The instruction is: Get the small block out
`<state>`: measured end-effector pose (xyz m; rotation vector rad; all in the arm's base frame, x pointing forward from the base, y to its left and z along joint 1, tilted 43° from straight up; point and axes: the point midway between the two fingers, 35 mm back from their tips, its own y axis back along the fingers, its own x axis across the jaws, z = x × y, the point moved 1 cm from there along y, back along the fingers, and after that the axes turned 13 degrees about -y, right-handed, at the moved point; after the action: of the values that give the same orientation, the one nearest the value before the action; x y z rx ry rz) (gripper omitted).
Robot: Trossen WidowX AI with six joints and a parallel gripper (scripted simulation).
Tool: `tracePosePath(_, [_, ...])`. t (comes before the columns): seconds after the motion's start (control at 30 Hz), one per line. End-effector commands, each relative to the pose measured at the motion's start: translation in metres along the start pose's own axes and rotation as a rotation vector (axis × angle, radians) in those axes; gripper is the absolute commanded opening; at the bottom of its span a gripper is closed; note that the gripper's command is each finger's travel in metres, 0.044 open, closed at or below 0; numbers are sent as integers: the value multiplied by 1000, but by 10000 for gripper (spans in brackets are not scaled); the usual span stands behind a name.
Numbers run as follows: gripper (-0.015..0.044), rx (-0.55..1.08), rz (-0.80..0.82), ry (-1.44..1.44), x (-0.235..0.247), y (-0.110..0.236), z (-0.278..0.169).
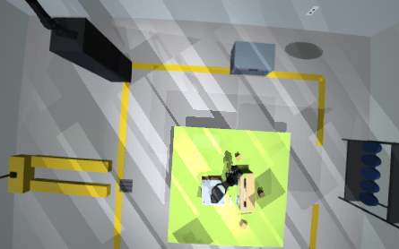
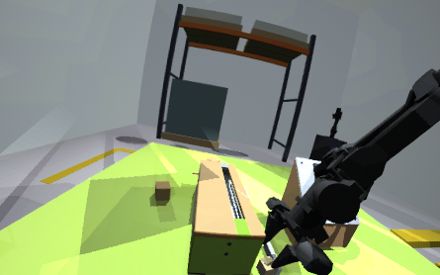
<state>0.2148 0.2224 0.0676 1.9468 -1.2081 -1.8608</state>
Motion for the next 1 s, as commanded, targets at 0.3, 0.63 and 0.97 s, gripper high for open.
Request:
tracePosePath(0.3, [285,-1,8,-6,4,-20,8])
tracePosePath(0.63, [285,-2,8,-6,6,-34,15])
tracePosePath(0.97, [285,-2,7,-7,9,-48,23])
